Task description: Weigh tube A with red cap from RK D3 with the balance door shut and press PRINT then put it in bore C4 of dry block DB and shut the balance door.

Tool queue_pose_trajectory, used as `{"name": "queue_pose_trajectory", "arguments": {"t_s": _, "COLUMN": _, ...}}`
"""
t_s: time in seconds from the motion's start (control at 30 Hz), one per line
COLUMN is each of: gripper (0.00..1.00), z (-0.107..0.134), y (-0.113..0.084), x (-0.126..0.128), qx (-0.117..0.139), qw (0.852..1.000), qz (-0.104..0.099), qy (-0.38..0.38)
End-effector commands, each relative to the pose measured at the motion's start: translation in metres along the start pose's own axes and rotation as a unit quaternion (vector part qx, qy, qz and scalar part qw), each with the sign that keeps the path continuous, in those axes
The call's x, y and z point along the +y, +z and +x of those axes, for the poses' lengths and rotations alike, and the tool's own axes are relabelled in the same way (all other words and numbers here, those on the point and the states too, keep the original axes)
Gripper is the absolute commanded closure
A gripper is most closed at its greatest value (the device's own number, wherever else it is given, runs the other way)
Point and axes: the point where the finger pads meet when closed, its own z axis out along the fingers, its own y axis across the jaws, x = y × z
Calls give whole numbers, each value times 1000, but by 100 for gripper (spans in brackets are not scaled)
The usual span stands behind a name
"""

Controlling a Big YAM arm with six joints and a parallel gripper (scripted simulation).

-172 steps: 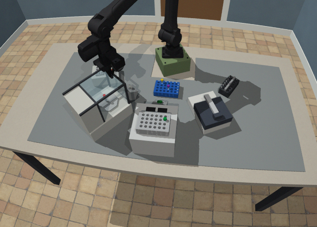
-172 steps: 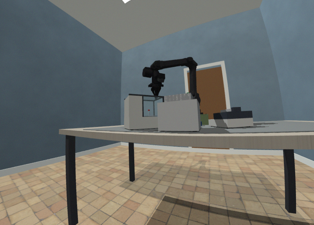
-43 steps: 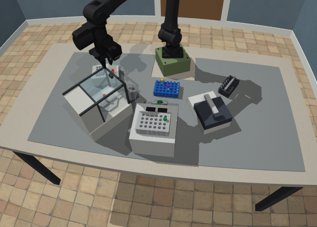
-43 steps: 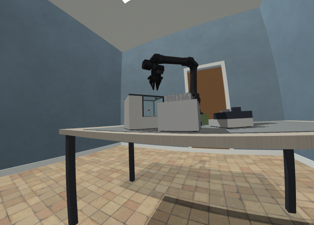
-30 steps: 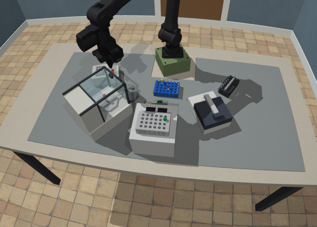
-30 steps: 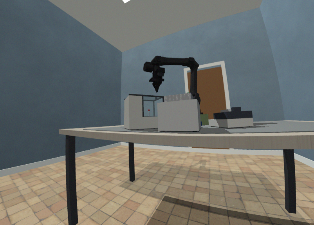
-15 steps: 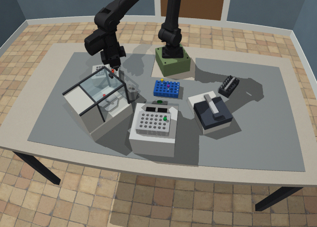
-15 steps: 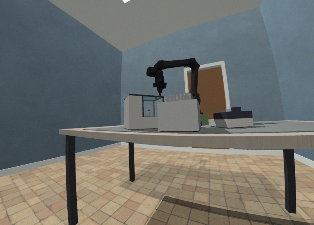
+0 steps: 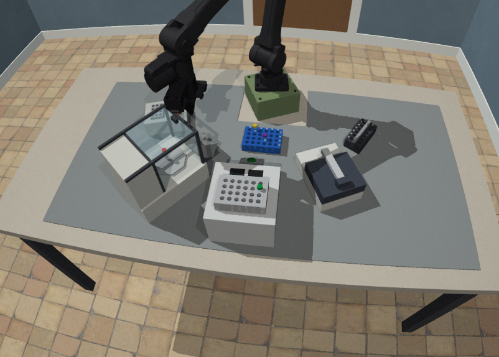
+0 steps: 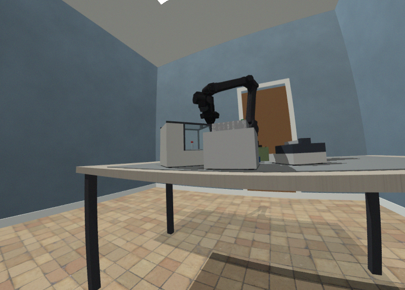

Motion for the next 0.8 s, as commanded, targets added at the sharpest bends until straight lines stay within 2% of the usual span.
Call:
{"name": "queue_pose_trajectory", "arguments": {"t_s": 0.0, "gripper": 100, "z": -1, "y": 3, "x": 4, "qx": -17, "qw": 997, "qz": 15, "qy": 74}}
{"name": "queue_pose_trajectory", "arguments": {"t_s": 0.1, "gripper": 100, "z": -1, "y": 3, "x": 4, "qx": -17, "qw": 992, "qz": 14, "qy": 121}}
{"name": "queue_pose_trajectory", "arguments": {"t_s": 0.17, "gripper": 100, "z": 7, "y": 16, "x": 10, "qx": -17, "qw": 988, "qz": 14, "qy": 154}}
{"name": "queue_pose_trajectory", "arguments": {"t_s": 0.3, "gripper": 100, "z": 8, "y": 18, "x": 11, "qx": -18, "qw": 977, "qz": 13, "qy": 213}}
{"name": "queue_pose_trajectory", "arguments": {"t_s": 0.4, "gripper": 100, "z": 17, "y": 34, "x": 18, "qx": -18, "qw": 965, "qz": 11, "qy": 262}}
{"name": "queue_pose_trajectory", "arguments": {"t_s": 0.47, "gripper": 100, "z": 17, "y": 34, "x": 18, "qx": -18, "qw": 965, "qz": 11, "qy": 262}}
{"name": "queue_pose_trajectory", "arguments": {"t_s": 0.5, "gripper": 100, "z": 17, "y": 34, "x": 18, "qx": -18, "qw": 960, "qz": 11, "qy": 278}}
{"name": "queue_pose_trajectory", "arguments": {"t_s": 0.53, "gripper": 100, "z": 2, "y": 18, "x": 7, "qx": -40, "qw": 955, "qz": 17, "qy": 293}}
{"name": "queue_pose_trajectory", "arguments": {"t_s": 0.57, "gripper": 100, "z": -2, "y": 15, "x": 5, "qx": -45, "qw": 953, "qz": 18, "qy": 298}}
{"name": "queue_pose_trajectory", "arguments": {"t_s": 0.7, "gripper": 100, "z": 6, "y": 29, "x": 10, "qx": -25, "qw": 954, "qz": 12, "qy": 299}}
{"name": "queue_pose_trajectory", "arguments": {"t_s": 0.77, "gripper": 100, "z": 12, "y": 30, "x": 11, "qx": -19, "qw": 954, "qz": 9, "qy": 299}}
